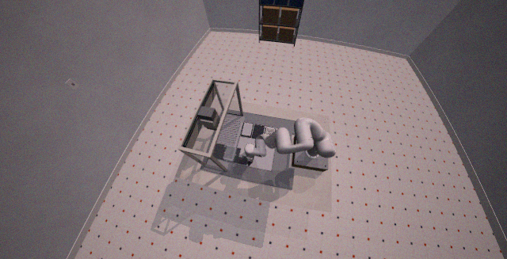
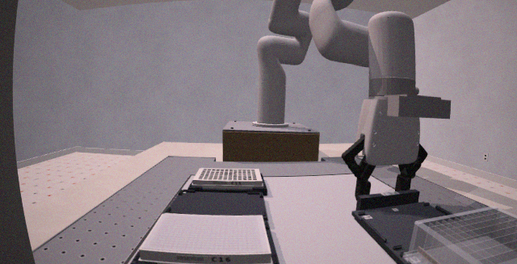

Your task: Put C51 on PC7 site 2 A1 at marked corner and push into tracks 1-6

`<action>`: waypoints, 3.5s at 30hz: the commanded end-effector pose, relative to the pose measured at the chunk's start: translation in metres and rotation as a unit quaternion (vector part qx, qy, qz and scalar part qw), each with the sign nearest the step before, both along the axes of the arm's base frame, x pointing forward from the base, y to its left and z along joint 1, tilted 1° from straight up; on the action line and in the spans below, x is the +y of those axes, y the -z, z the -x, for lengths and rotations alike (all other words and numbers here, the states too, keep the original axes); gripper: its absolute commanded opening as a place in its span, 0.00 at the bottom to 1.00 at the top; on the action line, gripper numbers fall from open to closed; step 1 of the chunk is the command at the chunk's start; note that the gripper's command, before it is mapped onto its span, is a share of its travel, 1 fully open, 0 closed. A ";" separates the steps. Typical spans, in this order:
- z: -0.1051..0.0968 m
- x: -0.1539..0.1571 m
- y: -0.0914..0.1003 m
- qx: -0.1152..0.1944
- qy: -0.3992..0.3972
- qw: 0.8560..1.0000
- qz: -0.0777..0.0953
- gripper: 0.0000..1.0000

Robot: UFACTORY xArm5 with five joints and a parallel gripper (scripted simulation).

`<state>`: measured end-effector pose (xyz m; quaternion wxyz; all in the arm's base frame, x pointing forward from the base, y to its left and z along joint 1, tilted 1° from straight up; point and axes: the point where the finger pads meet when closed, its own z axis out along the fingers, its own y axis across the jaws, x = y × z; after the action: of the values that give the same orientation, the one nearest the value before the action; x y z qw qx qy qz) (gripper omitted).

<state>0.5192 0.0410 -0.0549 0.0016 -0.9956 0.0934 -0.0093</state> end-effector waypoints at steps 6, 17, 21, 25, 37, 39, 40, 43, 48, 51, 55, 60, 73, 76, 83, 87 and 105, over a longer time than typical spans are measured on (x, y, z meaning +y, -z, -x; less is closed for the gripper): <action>-0.004 0.000 -0.002 -0.002 0.000 1.000 0.000 0.81; -0.007 -0.001 -0.002 -0.002 0.000 1.000 0.000 0.81; -0.008 -0.001 -0.002 -0.002 0.000 1.000 0.000 0.81; -0.010 -0.001 -0.002 -0.002 0.000 1.000 0.000 0.81; -0.013 -0.002 -0.002 -0.002 0.000 1.000 0.000 0.81; -0.014 -0.002 -0.002 -0.002 0.000 1.000 0.000 0.81; -0.014 -0.002 -0.002 -0.002 0.000 1.000 0.000 0.81; -0.015 -0.002 -0.002 -0.002 0.000 1.000 0.000 0.81; -0.016 -0.003 -0.002 -0.002 0.000 1.000 0.000 0.81; -0.017 -0.003 -0.002 -0.002 0.000 1.000 0.000 0.81; -0.018 -0.003 -0.002 -0.002 0.000 1.000 0.000 0.81; -0.020 -0.003 -0.002 -0.002 0.000 1.000 0.000 0.81; -0.021 -0.004 -0.002 -0.002 0.000 1.000 0.000 0.81; -0.021 -0.004 -0.002 -0.002 0.000 1.000 0.000 0.81; -0.021 -0.004 -0.002 -0.002 0.000 1.000 0.000 0.81; -0.021 -0.004 -0.002 -0.002 0.000 1.000 0.000 0.81; -0.021 -0.004 -0.002 -0.002 0.000 1.000 0.000 0.81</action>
<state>0.5316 0.0372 -0.0582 0.0002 -0.9957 0.0931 -0.0009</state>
